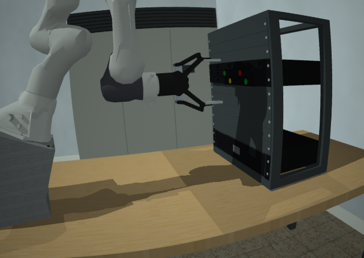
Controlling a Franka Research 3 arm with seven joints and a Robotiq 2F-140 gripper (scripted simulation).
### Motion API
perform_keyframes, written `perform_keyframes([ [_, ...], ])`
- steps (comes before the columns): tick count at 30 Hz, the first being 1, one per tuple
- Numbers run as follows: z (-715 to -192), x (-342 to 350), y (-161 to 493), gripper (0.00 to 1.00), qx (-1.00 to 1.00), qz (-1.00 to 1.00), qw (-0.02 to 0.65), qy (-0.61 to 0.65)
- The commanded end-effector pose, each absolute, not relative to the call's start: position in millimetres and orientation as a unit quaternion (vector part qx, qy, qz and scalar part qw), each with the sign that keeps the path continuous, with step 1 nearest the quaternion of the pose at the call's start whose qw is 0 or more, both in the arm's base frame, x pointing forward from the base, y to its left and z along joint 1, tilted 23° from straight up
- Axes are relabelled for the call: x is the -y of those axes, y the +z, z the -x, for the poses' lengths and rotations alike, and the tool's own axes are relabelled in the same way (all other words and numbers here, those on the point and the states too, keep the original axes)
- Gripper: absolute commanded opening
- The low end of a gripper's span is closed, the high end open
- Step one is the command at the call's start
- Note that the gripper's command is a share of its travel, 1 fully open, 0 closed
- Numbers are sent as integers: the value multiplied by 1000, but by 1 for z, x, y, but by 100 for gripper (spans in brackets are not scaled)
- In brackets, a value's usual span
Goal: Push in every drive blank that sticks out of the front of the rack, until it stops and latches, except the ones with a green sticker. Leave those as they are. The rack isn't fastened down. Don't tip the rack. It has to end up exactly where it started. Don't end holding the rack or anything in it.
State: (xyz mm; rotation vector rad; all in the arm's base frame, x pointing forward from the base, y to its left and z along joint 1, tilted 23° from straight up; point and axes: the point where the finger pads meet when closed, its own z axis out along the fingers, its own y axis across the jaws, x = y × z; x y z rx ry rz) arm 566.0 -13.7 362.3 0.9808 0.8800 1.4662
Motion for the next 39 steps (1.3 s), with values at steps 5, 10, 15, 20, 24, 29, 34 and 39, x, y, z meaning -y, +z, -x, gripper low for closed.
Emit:
perform_keyframes([
  [5,-566,16,363,100,-371,-415,554,619],
  [10,-566,20,363,100,-371,-415,554,619],
  [15,-566,34,362,100,-371,-415,554,619],
  [20,-566,59,360,100,-371,-415,554,619],
  [24,-567,77,358,100,-371,-415,554,619],
  [29,-567,100,356,100,-371,-415,554,619],
  [34,-567,122,355,100,-371,-415,554,619],
  [39,-567,128,354,100,-371,-415,554,619],
])
